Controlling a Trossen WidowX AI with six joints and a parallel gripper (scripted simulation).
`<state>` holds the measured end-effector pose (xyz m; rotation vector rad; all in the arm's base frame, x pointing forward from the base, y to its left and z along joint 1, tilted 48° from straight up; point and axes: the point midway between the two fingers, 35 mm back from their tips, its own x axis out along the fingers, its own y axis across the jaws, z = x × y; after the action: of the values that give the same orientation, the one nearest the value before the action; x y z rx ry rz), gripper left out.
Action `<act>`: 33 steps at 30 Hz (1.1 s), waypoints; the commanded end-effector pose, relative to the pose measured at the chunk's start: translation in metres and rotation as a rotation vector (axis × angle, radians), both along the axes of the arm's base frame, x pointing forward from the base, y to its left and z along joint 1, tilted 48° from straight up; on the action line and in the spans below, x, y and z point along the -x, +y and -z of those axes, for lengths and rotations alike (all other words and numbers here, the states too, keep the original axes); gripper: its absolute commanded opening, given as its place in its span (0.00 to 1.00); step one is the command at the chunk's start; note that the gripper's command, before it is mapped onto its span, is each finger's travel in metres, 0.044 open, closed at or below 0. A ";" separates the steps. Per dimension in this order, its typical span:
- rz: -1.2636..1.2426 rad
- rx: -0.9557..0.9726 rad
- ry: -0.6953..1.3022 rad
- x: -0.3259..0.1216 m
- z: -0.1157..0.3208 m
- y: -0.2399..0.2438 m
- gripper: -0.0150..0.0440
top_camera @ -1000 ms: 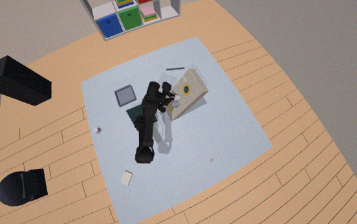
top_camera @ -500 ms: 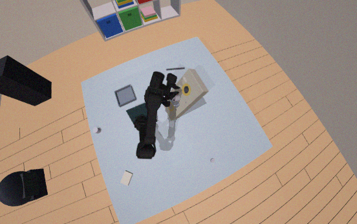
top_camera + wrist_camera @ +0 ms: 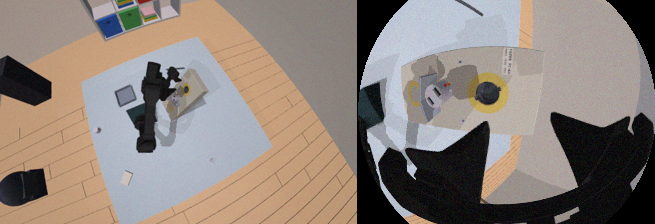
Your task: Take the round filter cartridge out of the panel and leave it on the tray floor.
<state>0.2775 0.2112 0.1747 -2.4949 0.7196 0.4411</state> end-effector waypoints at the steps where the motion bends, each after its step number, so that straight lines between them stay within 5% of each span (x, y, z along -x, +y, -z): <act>1: 0.179 -0.223 -0.068 0.004 0.019 -0.014 0.77; 14: 0.903 -0.969 -0.512 0.025 0.066 -0.065 0.77; 20: 1.133 -1.161 -0.718 0.035 0.078 -0.082 0.77; 33: 1.155 -1.180 -0.741 0.036 0.079 -0.084 0.77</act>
<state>0.2447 0.1312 0.0992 -0.8181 0.9819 -0.3636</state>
